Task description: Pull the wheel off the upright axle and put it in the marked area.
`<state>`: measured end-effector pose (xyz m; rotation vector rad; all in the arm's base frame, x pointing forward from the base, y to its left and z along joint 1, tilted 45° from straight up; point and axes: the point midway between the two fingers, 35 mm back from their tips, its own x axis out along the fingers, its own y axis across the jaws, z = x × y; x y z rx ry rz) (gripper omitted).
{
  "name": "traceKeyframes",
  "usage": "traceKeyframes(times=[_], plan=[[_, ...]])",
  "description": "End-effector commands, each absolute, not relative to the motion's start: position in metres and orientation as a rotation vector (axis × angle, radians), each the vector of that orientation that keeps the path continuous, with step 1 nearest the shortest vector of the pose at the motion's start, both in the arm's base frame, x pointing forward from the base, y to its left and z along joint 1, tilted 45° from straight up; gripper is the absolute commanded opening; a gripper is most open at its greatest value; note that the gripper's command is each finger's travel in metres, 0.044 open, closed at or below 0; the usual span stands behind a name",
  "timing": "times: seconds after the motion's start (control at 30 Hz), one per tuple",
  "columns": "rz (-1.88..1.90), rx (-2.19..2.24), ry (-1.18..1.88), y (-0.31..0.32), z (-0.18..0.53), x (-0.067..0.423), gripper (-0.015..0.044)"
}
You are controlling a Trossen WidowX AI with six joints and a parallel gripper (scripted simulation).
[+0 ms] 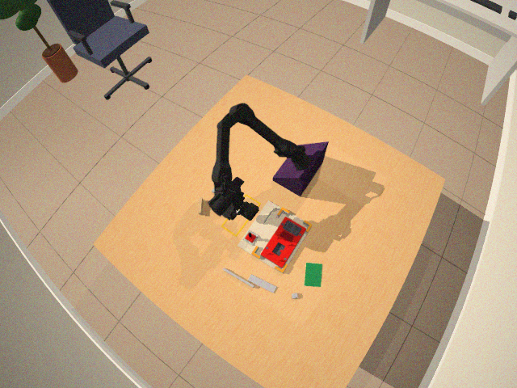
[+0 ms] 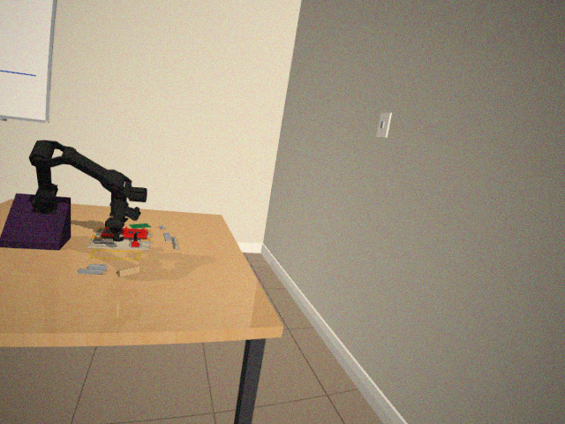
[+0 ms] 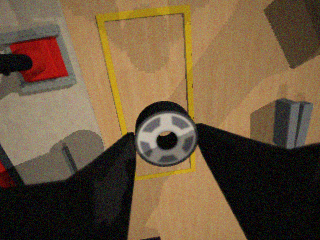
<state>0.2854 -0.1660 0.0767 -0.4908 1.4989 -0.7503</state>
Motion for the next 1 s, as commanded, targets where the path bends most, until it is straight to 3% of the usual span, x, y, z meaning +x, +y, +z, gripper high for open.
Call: traceKeyframes(times=[0.0,0.43,0.8,0.97], plan=[[-0.744,-0.495,1.517,-0.179,0.059,0.281,0.0],[-0.748,-0.501,1.516,-0.212,0.029,0.273,0.0],[-0.759,-0.495,1.514,-0.21,0.034,0.274,0.0289],[-0.75,-0.496,1.515,-0.186,0.057,0.279,0.03]])
